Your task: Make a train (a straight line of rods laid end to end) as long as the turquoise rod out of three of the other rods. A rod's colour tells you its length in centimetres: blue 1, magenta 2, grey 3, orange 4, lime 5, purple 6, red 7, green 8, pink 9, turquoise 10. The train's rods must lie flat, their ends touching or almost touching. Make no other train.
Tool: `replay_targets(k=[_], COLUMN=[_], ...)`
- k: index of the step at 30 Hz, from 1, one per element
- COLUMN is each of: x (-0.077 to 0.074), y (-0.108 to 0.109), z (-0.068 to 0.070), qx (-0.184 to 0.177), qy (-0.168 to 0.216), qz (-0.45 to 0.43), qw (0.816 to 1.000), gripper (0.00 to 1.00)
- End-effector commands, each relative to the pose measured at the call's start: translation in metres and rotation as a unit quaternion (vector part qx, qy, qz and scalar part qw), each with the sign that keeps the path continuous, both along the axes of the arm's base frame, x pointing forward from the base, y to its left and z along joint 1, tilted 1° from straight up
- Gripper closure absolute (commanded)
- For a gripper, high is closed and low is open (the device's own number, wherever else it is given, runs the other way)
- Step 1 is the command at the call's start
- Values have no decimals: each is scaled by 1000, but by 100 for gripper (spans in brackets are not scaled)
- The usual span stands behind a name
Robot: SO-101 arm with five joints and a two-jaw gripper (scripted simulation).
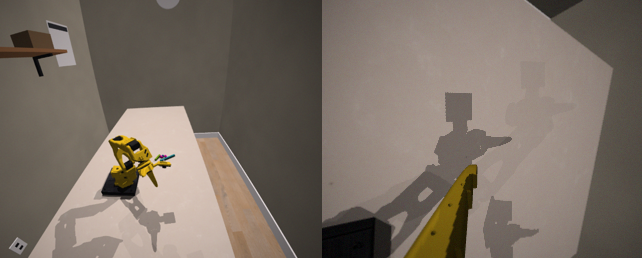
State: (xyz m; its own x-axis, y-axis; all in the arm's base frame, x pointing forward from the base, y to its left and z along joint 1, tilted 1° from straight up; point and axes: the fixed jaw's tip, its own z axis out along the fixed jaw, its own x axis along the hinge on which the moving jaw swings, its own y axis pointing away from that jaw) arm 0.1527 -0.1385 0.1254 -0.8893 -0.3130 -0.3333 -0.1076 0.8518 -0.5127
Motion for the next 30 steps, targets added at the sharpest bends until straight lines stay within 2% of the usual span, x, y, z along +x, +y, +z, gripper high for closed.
replay_targets(k=[1,15,17,18,30], x=[0,-1,-1,-1,-2], y=[1,12,12,9,18], z=[-1,-16,-16,-9,-21], qx=[0,13,13,2,13], qy=[2,56,56,41,81], qz=[4,62,62,53,99], qw=[1000,996,996,998,992], gripper=[0,0,0,0,0])
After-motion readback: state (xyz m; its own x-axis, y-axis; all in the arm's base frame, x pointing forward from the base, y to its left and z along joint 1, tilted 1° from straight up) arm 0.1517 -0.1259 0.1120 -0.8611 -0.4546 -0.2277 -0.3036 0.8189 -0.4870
